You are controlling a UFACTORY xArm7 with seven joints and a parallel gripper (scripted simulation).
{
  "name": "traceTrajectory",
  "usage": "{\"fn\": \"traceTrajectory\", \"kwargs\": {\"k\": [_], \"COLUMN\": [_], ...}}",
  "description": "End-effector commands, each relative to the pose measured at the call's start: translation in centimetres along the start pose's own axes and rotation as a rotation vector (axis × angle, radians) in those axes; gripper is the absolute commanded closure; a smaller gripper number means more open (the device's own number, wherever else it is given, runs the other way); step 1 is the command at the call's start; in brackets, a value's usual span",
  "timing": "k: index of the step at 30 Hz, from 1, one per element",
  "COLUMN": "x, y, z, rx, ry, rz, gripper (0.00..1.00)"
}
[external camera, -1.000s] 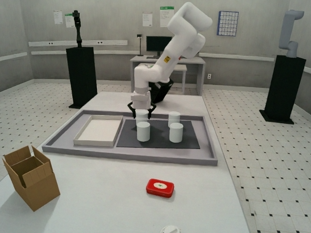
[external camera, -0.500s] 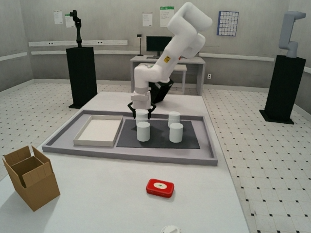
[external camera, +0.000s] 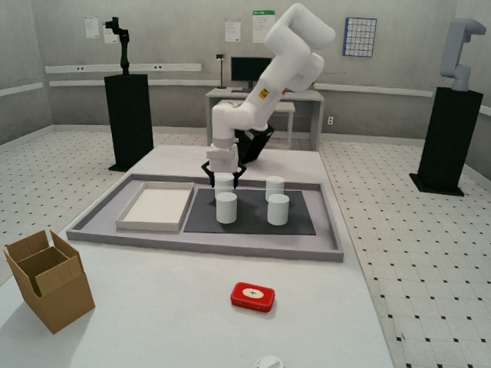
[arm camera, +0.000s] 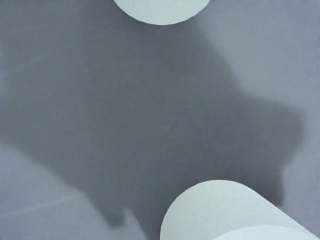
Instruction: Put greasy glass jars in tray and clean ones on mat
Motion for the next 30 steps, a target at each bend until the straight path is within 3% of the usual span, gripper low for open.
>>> {"fn": "traceTrajectory", "kwargs": {"k": [1,30], "x": [-0.11,-0.11], "y": [0.1,0.1], "z": [0.08,0.08], "rx": [0.001,0.001], "ry": [-0.002,-0.002], "rz": [0.003,0.003], "gripper": [0.13,0.19]}}
Point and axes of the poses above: the point where the finger pads meet when closed, its own x axis out along the fingers, its own z axis across the jaws, y = z × x, the point moved 5 cm from there along -x, back along the fingers, and after that the axes turned 9 degrees about x, right-handed, at the moved point
